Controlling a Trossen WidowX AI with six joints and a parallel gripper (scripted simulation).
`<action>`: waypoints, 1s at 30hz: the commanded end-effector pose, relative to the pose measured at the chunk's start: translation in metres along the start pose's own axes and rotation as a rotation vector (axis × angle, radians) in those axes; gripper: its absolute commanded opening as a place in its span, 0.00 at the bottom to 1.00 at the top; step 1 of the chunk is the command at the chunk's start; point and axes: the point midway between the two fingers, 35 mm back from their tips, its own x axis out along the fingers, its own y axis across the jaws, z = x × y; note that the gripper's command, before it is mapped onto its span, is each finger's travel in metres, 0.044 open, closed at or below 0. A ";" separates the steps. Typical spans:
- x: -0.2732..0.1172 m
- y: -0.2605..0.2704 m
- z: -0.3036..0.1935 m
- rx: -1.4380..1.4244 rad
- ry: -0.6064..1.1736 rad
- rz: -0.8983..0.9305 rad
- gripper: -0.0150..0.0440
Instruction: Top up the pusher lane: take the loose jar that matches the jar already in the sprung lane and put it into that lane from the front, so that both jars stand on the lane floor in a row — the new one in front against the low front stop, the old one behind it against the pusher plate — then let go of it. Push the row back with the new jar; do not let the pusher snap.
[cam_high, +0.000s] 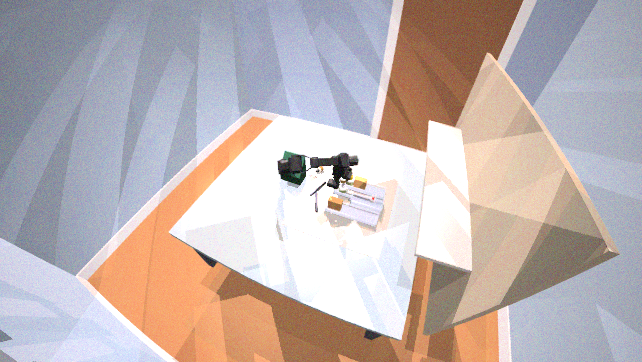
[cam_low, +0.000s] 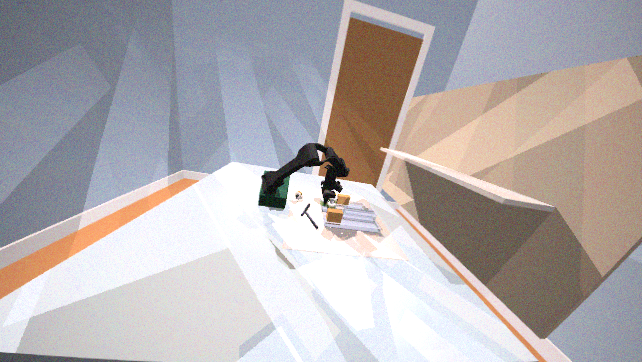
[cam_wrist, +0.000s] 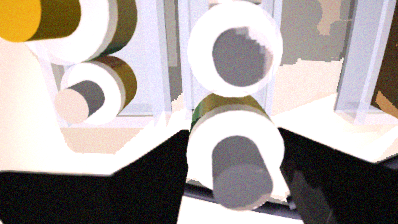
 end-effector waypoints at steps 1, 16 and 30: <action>-0.004 -0.001 0.010 0.011 -0.024 -0.002 0.25; -0.006 -0.002 0.016 0.011 -0.024 -0.002 0.25; -0.007 -0.003 0.021 0.012 -0.024 -0.002 0.25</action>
